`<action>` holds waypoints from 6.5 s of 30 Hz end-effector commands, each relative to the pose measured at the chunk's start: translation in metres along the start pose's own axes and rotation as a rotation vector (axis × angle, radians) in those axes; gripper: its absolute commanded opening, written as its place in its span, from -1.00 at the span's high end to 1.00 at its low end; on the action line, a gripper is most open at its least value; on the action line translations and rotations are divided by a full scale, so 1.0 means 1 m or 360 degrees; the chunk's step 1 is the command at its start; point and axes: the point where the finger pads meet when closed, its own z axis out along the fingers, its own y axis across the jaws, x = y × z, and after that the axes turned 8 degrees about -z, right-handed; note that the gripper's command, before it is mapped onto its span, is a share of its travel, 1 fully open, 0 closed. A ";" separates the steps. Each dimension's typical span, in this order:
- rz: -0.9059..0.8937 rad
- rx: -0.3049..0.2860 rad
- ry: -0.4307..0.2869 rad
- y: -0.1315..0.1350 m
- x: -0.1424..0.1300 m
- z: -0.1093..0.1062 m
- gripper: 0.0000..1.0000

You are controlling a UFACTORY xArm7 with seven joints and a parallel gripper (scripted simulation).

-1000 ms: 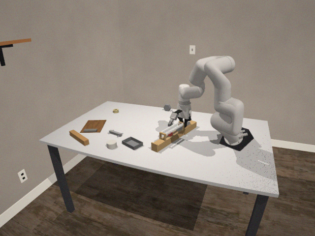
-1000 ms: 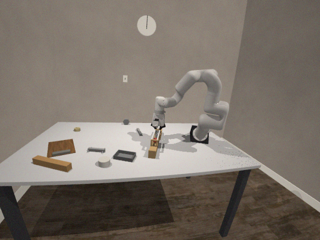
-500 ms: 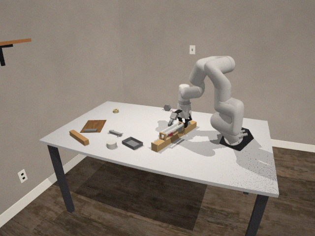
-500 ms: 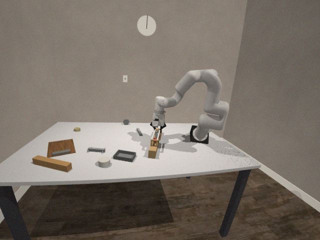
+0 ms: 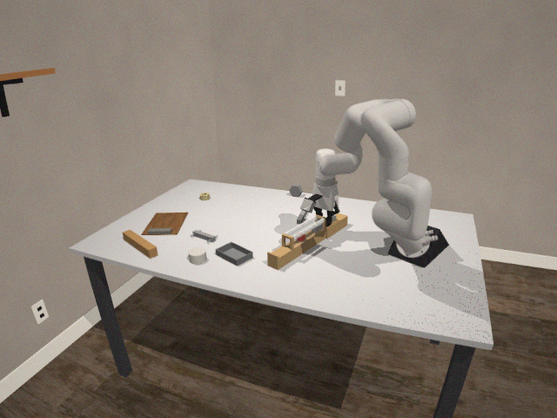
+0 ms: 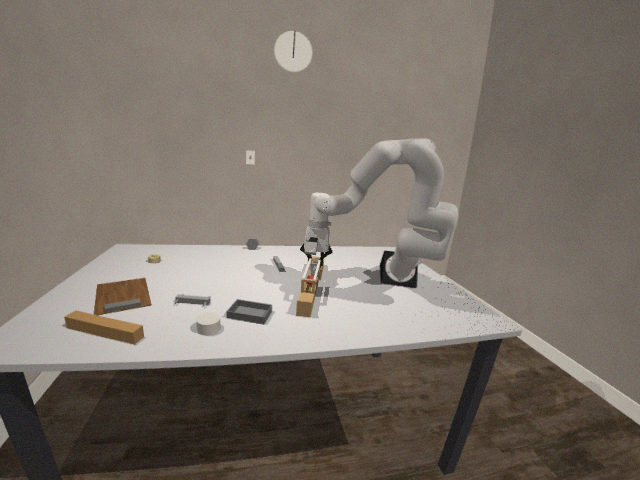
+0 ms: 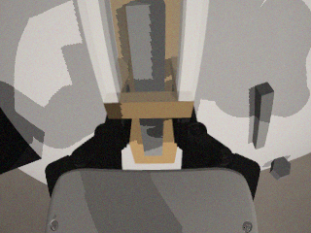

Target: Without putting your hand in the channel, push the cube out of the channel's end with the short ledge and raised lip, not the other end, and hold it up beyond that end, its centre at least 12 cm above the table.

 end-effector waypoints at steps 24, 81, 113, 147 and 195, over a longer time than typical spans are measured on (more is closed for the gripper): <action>0.0001 -0.0005 -0.0003 0.001 -0.001 -0.070 0.24; -0.0684 -0.0004 -0.0004 0.160 -0.110 -0.071 0.24; -0.0684 -0.0004 -0.0004 0.161 -0.111 0.021 0.24; -0.0684 -0.0004 -0.0004 0.161 -0.111 0.044 1.00; -0.0684 -0.0004 -0.0004 0.161 -0.110 -0.071 1.00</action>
